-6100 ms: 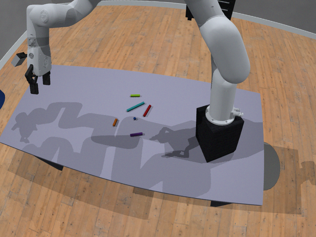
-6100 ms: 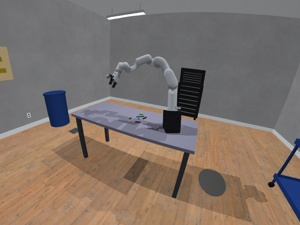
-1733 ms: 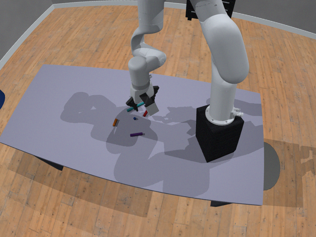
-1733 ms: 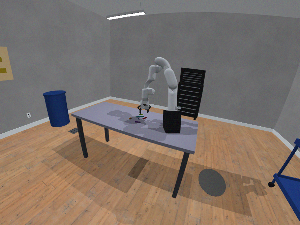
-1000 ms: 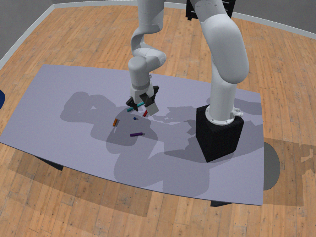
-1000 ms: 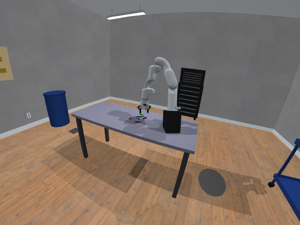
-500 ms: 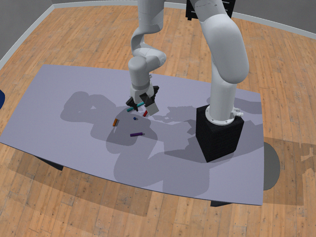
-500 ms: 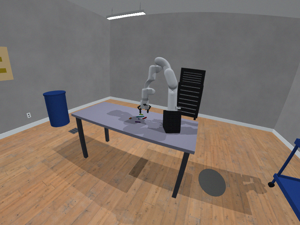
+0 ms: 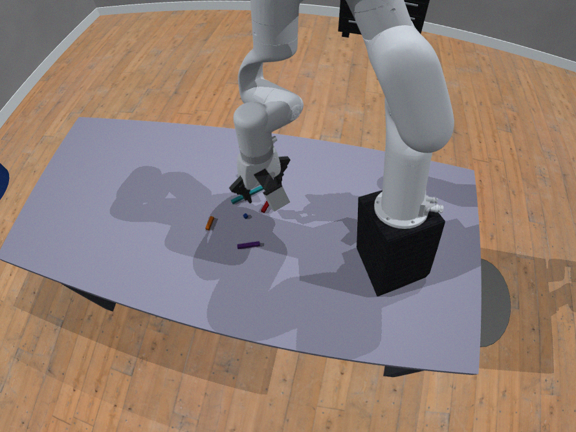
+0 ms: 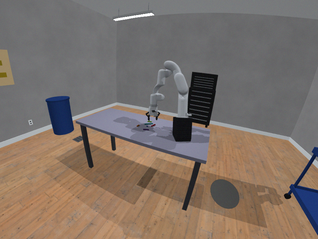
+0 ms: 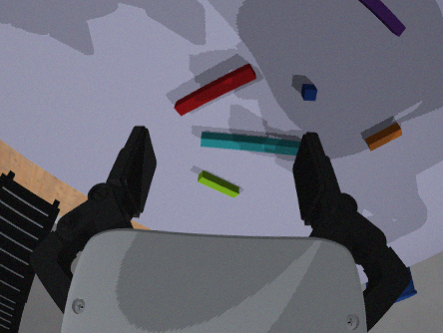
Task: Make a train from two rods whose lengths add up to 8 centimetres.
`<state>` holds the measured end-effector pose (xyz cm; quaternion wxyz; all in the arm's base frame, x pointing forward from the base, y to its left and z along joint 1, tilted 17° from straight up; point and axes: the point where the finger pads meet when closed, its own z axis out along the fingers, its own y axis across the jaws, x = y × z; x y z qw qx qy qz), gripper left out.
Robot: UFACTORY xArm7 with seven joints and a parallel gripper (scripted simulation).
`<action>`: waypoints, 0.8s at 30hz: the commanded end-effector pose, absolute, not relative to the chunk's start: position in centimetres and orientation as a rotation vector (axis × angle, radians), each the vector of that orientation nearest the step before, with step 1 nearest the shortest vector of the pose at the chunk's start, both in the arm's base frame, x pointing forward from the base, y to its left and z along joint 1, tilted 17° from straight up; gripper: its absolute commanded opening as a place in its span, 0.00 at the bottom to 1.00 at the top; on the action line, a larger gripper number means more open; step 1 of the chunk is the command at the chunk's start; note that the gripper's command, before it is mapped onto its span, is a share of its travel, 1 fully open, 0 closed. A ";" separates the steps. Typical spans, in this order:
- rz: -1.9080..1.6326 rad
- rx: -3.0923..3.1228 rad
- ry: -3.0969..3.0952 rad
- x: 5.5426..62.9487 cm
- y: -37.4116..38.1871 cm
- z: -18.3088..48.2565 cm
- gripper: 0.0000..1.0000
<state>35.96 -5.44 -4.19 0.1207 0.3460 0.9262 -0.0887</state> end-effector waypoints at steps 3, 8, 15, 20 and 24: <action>-0.257 1.009 2.704 36.1 -5.4 -4.1 1.00; -0.259 1.007 2.701 38.5 -7.4 -3.4 1.00; -0.256 1.009 2.702 39.9 -8.9 -2.9 1.00; -0.256 1.009 2.702 39.9 -8.9 -2.9 1.00; -0.256 1.009 2.702 39.9 -8.9 -2.9 1.00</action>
